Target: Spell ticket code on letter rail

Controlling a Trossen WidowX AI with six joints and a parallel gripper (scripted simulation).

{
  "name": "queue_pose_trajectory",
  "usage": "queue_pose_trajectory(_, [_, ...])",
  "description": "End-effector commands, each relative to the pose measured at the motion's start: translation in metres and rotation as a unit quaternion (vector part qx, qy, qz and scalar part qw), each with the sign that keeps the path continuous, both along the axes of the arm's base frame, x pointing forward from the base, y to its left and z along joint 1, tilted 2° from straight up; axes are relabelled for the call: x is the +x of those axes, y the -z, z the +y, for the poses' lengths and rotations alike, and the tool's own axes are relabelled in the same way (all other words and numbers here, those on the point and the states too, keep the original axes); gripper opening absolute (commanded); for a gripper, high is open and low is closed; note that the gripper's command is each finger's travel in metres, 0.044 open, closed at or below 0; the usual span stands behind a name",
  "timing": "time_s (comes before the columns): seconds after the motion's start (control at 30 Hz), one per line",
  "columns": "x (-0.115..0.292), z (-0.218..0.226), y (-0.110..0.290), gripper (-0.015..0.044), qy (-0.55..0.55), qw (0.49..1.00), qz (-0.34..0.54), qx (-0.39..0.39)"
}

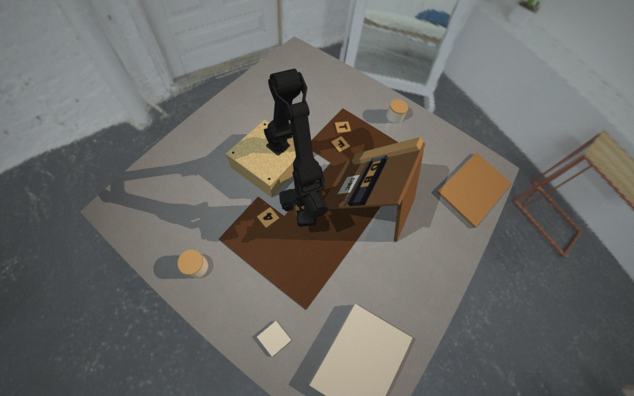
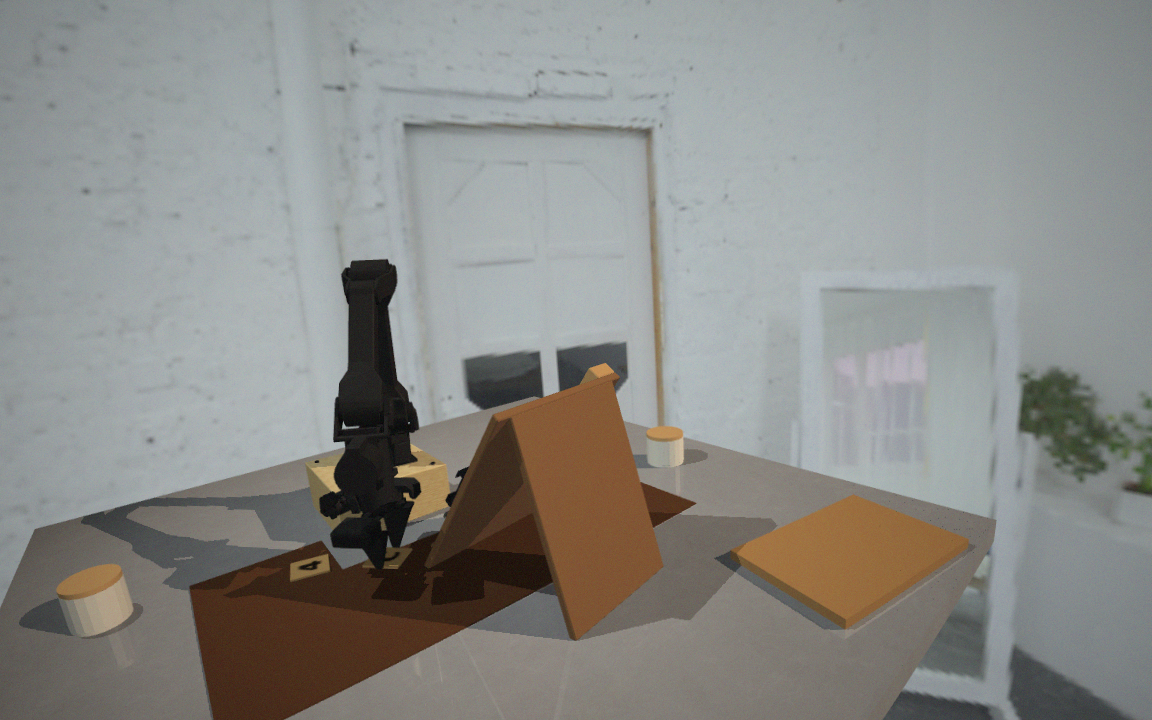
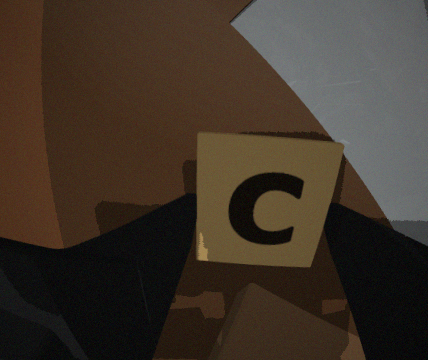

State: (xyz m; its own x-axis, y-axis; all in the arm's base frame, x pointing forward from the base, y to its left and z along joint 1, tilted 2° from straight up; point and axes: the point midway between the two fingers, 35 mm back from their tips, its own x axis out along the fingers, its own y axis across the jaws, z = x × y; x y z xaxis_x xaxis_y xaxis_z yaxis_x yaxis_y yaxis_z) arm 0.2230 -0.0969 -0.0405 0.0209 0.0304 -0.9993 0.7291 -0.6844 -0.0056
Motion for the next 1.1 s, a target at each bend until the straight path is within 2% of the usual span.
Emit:
queue_pose_trajectory(0.0, [0.0, 0.0, -0.003, 0.0, 0.003, 1.0, 0.0, -0.001])
queue_pose_trajectory(0.83, [-0.001, 0.0, -0.02, 0.0, 0.003, 1.0, 0.0, -0.001])
queue_pose_trajectory(1.07, [0.012, -0.001, -0.021, 0.0, -0.076, 0.997, -0.035, 0.003])
